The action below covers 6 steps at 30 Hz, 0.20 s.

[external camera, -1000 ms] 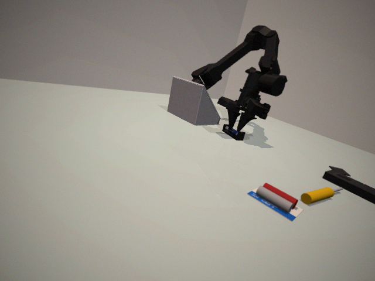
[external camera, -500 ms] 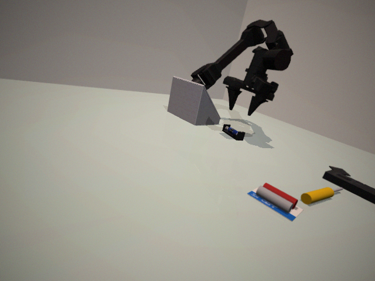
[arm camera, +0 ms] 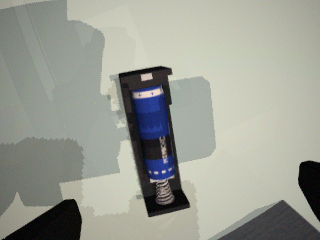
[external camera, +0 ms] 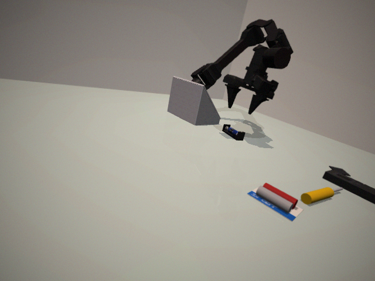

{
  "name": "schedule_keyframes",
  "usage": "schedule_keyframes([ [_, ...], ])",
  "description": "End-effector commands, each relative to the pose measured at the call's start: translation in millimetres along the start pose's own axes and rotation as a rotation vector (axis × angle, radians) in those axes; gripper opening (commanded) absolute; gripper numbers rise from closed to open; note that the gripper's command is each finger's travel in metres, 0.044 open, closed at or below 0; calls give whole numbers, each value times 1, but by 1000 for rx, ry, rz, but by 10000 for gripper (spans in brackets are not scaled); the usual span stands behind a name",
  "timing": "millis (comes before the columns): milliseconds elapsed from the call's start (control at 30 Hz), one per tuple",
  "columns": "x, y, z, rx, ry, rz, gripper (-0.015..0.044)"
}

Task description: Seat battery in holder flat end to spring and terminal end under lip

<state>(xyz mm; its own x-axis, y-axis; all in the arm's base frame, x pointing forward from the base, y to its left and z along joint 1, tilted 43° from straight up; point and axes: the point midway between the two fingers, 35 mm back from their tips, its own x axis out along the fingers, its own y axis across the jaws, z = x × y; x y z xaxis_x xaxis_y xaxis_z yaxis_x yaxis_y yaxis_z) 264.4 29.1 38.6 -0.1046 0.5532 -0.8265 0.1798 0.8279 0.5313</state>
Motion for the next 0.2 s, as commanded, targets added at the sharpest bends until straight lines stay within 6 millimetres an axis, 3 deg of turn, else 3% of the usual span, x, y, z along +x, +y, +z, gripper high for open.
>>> schedule_keyframes([
  [0, -1, 0, 0, -6, 0, -3, 440],
  [167, -1, 0, 0, -6, 0, -3, 440],
])
